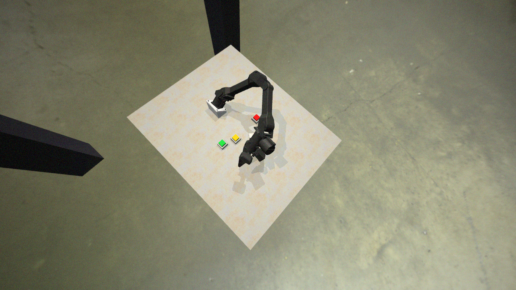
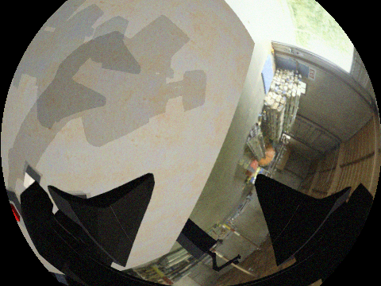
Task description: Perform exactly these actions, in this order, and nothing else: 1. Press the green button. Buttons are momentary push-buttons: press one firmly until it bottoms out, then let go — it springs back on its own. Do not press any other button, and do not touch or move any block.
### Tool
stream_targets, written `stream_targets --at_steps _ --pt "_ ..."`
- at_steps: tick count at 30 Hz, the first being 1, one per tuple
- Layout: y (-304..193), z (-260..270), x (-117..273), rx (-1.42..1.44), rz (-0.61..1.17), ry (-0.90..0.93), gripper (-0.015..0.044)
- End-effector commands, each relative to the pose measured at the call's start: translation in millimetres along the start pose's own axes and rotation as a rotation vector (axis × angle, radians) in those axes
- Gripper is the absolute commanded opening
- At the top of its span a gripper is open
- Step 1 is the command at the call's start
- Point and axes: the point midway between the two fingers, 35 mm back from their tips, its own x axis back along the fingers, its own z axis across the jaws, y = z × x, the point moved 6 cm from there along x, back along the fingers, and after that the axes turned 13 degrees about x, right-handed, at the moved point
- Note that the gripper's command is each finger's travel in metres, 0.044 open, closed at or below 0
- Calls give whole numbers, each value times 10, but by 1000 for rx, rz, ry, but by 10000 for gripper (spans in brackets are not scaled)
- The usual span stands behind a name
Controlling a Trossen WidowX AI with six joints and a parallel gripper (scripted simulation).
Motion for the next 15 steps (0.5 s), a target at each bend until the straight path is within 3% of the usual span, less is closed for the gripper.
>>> stream_targets --at_steps 1,9,15 --pt "-610 108 -174 -56 5 262 400" --pt "-1594 431 -184 -279 -185 723 400" --pt "-1778 514 -142 -349 -264 814 400"
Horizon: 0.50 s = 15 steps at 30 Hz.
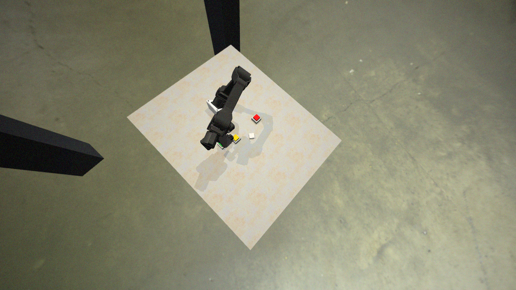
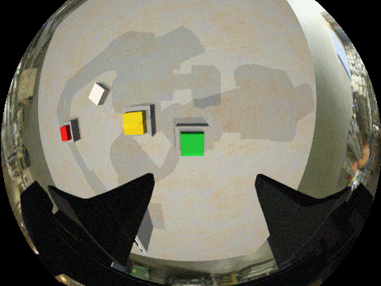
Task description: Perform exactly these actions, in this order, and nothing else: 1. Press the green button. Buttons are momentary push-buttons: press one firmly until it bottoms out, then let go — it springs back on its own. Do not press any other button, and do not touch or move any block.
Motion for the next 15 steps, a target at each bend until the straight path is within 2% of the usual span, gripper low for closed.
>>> stream_targets --at_steps 1,4,6,10,15 --pt "-43 54 -22 -5 -34 57 400" --pt "-43 54 -22 -5 -34 57 400" --pt "-33 51 -126 -5 -34 56 348" --pt "-19 87 -613 -4 -35 57 242" --pt "-19 91 -638 -4 -35 58 111"
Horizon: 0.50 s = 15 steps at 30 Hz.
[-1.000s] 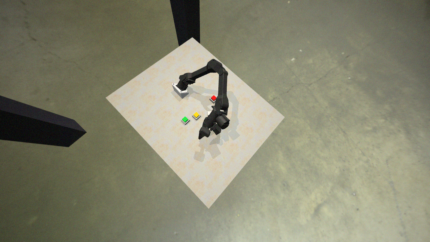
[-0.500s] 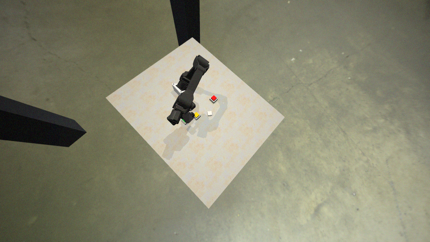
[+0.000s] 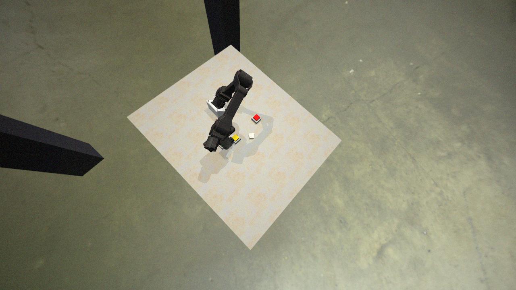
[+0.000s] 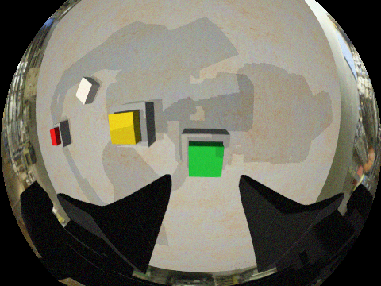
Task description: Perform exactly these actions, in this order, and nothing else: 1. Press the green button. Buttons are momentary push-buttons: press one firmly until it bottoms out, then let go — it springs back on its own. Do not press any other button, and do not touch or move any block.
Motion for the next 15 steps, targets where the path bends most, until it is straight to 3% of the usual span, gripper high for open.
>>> stream_targets --at_steps 1,4,15 --pt "-7 2 -38 -7 -12 -6 85" --pt "-7 2 -38 -7 -12 -6 20" --pt "-6 1 -61 -7 -12 -6 20"
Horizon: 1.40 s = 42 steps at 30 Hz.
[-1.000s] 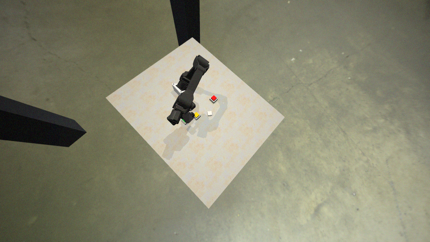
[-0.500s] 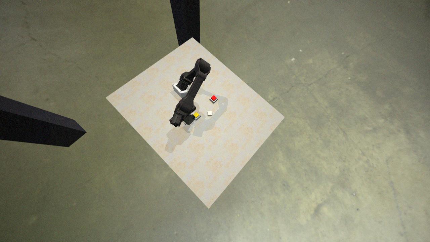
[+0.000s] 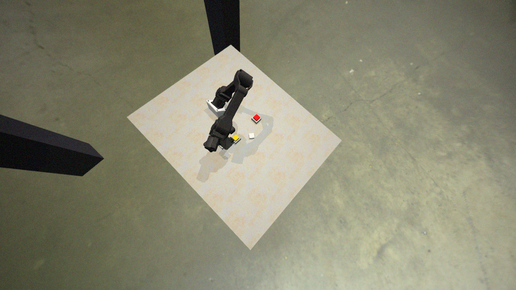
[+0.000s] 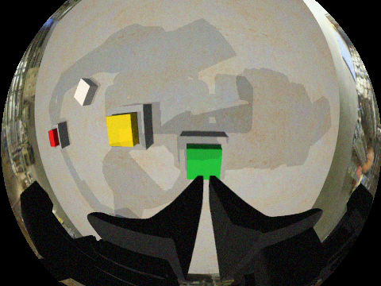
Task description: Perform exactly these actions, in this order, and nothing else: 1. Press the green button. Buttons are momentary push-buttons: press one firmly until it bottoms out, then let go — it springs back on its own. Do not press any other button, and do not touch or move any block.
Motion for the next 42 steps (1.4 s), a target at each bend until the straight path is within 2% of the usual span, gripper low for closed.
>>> stream_targets --at_steps 1,20,42 --pt "-2 5 -48 -8 -4 4 20" --pt "-2 10 -341 -7 -4 5 20" --pt "8 -6 -298 2 -3 -3 20"
